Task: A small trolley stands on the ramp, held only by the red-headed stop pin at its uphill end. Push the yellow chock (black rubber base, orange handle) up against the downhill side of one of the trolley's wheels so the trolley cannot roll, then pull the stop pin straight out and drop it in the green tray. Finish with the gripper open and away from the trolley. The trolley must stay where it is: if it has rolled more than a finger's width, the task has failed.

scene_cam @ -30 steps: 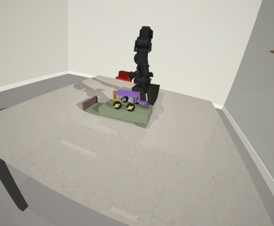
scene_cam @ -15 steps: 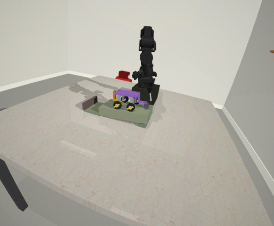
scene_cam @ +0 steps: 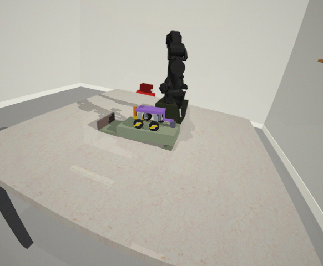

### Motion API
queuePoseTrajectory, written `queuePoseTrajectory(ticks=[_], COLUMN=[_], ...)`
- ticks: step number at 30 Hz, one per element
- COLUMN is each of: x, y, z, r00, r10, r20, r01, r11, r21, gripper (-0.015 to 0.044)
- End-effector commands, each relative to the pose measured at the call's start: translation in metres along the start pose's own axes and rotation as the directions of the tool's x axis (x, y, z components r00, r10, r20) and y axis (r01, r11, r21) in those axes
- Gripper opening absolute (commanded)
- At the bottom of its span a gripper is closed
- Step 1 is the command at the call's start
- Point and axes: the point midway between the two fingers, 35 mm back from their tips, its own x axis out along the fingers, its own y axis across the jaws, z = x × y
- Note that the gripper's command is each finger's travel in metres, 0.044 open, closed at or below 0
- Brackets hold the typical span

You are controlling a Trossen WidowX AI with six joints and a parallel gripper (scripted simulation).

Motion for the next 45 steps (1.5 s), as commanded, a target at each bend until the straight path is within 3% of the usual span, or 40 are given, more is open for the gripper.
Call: queuePoseTrajectory(ticks=[1,20,45], x=[0.001,0.003,-0.008], y=[-0.012,-0.063,-0.059], z=[0.0,0.002,0.09], r00=[1.0,1.0,1.0], r10=[0.001,-0.002,-0.002], r20=[0.001,0.001,0.009], r01=[-0.001,0.002,0.002], r11=[1.0,1.0,1.0], r21=[0.003,0.003,0.003], gripper=[0.0,0.0,0.0])
